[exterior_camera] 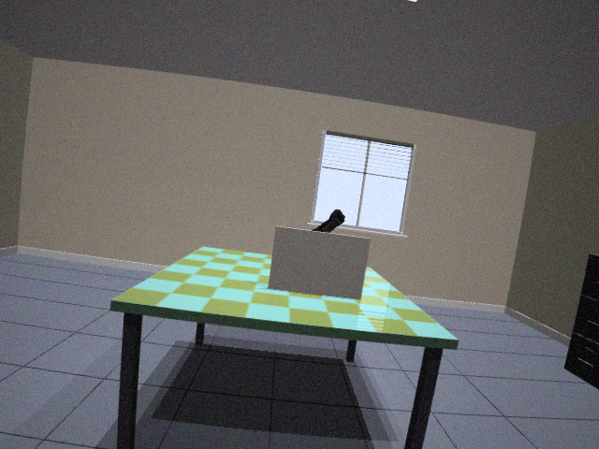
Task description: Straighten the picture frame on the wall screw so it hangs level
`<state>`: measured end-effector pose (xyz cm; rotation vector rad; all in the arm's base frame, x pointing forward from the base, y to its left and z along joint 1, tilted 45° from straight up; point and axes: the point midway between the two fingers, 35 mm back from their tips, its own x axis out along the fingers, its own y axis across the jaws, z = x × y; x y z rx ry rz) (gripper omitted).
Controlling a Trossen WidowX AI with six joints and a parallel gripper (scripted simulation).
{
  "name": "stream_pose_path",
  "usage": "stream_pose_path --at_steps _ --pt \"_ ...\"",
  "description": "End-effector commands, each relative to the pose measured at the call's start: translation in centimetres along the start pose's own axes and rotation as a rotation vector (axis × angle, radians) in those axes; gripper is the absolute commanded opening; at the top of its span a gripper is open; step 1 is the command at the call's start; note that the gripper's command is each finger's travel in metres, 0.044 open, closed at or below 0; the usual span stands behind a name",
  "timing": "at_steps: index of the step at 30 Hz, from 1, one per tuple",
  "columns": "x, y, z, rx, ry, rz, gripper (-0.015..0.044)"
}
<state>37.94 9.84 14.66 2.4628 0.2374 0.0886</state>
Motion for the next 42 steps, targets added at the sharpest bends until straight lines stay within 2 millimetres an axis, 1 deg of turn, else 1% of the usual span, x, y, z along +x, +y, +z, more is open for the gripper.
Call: stream_pose_path --at_steps 1,12,18,26,28,42 --pt "0.02 -0.08 0.01 -0.002 0.000 -0.005 0.0260" --pt "0.04 -0.13 0.02 -0.002 0.000 -0.005 0.0260" --pt "0.04 -0.13 0.02 -0.002 0.000 -0.005 0.0103" --pt "0.04 -0.13 0.02 -0.002 0.000 -0.005 0.0049" --pt "0.04 -0.13 0.02 -0.002 0.000 -0.005 0.0000" --pt "0.03 0.08 0.05 -0.002 0.000 -0.005 0.0000"
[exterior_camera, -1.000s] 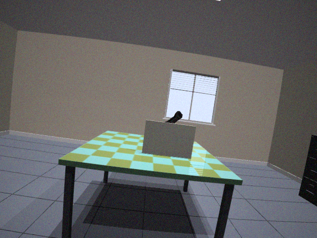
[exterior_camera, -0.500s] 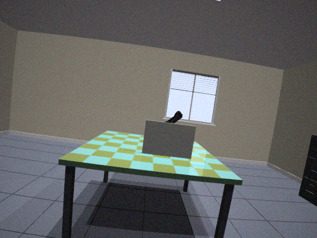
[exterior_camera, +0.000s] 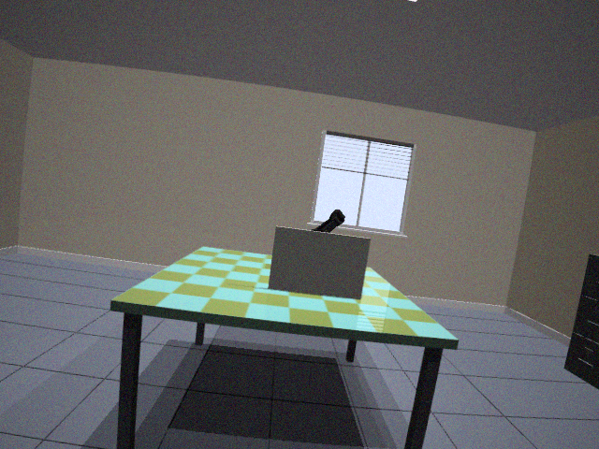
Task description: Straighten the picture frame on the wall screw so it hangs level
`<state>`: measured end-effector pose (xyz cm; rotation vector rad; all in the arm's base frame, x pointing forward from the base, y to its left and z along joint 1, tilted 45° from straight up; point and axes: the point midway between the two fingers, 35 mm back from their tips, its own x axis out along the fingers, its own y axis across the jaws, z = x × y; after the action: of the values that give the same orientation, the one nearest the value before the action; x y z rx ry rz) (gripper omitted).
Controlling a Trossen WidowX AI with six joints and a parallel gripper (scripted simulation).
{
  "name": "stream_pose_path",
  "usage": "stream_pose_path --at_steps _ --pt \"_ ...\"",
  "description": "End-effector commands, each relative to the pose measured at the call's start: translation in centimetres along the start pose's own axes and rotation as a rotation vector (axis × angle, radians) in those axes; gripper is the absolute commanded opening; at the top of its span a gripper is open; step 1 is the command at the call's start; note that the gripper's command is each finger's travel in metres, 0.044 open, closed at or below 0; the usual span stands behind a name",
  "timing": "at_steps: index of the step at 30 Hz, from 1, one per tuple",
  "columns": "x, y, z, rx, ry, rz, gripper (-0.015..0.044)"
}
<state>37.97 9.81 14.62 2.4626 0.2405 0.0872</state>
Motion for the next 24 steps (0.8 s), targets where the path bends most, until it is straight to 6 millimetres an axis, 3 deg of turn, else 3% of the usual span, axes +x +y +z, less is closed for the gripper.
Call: stream_pose_path --at_steps 1,24 --pt "0.01 0.11 0.00 -0.003 0.001 -0.002 0.0000" --pt "0.02 0.84 0.00 -0.003 0.001 -0.002 0.0000"
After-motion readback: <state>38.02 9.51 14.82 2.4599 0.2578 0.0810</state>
